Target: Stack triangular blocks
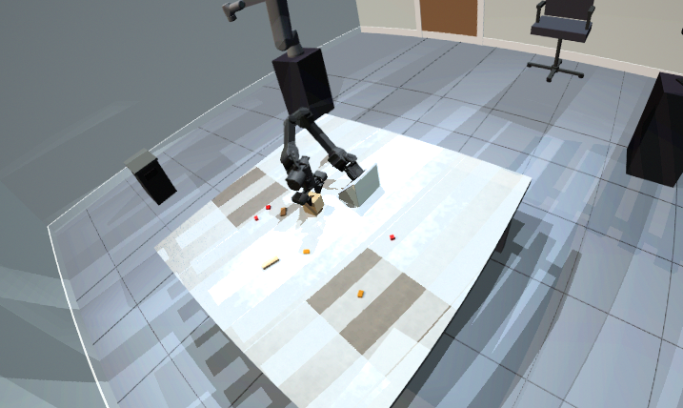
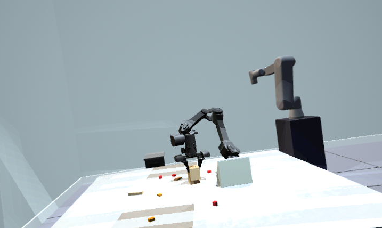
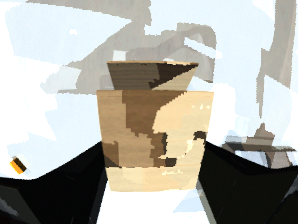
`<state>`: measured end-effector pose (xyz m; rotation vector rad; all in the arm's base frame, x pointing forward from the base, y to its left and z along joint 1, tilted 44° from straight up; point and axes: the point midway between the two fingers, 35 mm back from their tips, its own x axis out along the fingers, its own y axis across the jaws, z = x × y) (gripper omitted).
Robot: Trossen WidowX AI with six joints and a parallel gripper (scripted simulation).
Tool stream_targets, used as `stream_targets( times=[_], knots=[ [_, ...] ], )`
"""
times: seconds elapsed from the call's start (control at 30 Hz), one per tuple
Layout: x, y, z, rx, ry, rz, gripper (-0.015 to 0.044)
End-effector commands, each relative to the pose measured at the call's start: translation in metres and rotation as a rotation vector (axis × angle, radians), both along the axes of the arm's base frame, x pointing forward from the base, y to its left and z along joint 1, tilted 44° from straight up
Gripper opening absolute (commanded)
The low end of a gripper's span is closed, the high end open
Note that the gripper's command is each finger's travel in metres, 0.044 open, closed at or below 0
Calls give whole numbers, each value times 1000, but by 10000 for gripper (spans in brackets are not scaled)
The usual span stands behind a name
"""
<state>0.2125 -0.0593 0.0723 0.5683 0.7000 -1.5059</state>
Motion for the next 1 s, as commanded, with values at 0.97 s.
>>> stream_targets(
  times=[0.97],
  knots=[
    [1, -8, -2, -6, -5, 11, 0]
  ],
)
